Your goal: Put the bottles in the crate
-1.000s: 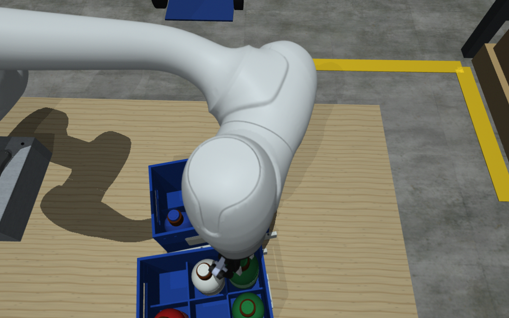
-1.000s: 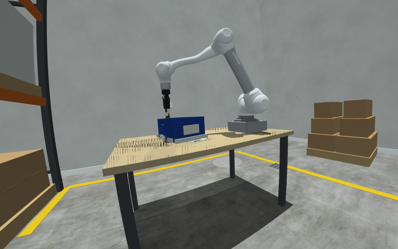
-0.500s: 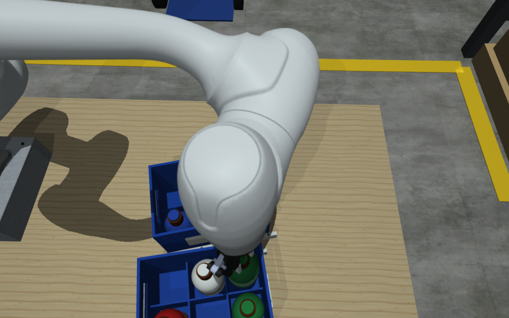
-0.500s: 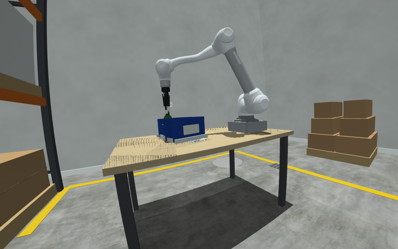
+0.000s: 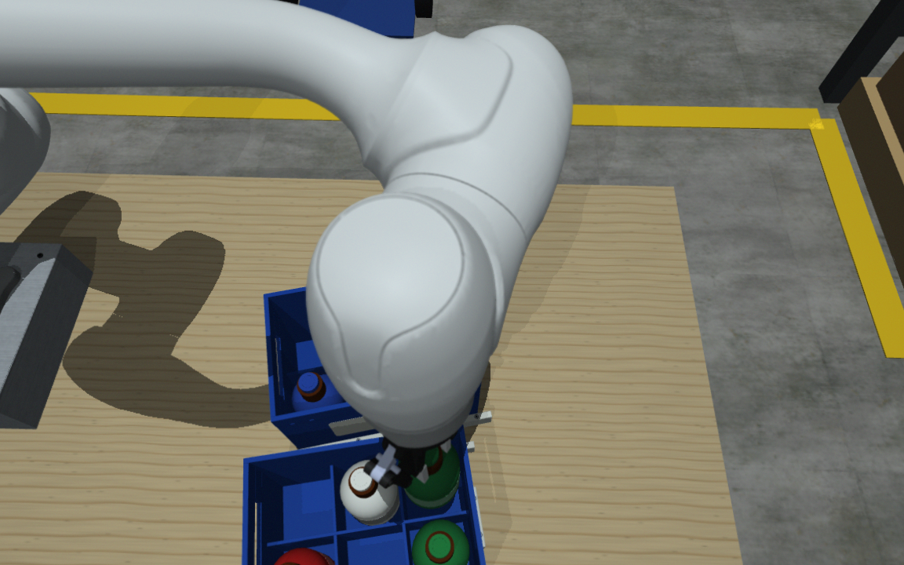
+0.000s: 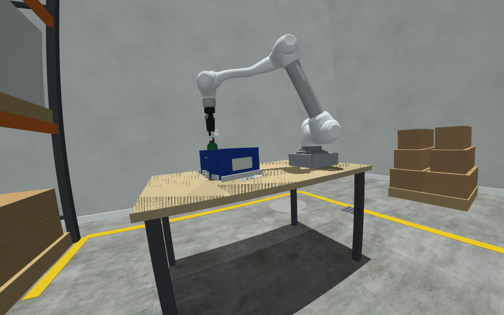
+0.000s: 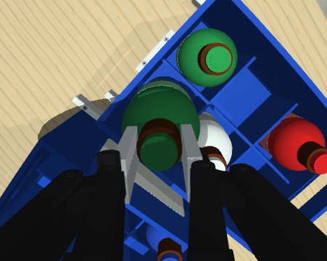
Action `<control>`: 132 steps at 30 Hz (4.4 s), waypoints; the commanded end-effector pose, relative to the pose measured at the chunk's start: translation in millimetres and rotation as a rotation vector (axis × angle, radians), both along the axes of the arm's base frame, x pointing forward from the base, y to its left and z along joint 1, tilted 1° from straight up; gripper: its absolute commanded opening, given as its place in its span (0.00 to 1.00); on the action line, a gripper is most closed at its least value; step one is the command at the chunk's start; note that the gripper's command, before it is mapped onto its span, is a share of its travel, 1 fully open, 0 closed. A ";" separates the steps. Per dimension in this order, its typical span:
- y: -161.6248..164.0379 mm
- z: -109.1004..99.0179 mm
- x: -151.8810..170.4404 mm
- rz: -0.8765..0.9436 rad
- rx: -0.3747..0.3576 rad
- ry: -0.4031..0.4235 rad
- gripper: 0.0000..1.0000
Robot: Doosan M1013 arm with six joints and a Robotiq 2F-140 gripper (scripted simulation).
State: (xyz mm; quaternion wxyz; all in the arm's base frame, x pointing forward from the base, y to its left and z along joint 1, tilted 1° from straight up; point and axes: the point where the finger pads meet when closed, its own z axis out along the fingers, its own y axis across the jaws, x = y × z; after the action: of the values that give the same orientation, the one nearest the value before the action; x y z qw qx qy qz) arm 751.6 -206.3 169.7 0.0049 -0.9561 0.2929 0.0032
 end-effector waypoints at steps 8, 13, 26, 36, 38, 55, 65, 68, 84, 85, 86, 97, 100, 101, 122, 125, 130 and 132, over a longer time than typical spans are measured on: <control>-0.2 15.4 0.0 0.000 0.000 0.000 0.00; -0.2 20.4 0.0 0.000 0.000 0.000 0.00; -0.5 42.1 0.1 0.000 0.000 0.000 0.00; -0.6 55.4 0.1 0.000 0.000 0.000 0.00; -0.7 58.7 0.2 0.000 0.000 0.000 0.00; -0.9 77.7 0.2 0.000 0.000 0.000 0.00; 7.5 77.8 -5.2 0.000 0.000 0.000 0.00; 12.6 77.9 -8.4 0.000 0.000 0.000 0.00; 36.2 78.2 -23.5 0.000 0.000 0.000 0.00; 37.9 78.2 -24.6 0.000 0.000 0.000 0.00; 39.5 78.3 -25.7 0.000 0.000 0.000 0.00; 56.4 78.5 -36.5 0.000 0.000 0.000 0.00; 59.7 78.5 -38.6 0.000 0.000 0.000 0.00; 61.4 78.6 -39.7 0.000 0.000 0.000 0.00; 93.4 79.0 -60.2 0.000 0.000 0.000 0.00; 98.5 79.1 -63.5 0.000 0.000 0.000 0.00; 106.9 79.2 -68.9 0.000 0.000 0.000 0.00; 106.9 79.2 -68.9 0.000 0.000 0.000 0.00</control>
State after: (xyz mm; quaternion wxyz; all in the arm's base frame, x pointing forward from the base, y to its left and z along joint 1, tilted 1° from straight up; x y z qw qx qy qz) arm 682.9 -99.7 248.7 0.0049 -0.9561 0.2929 0.0032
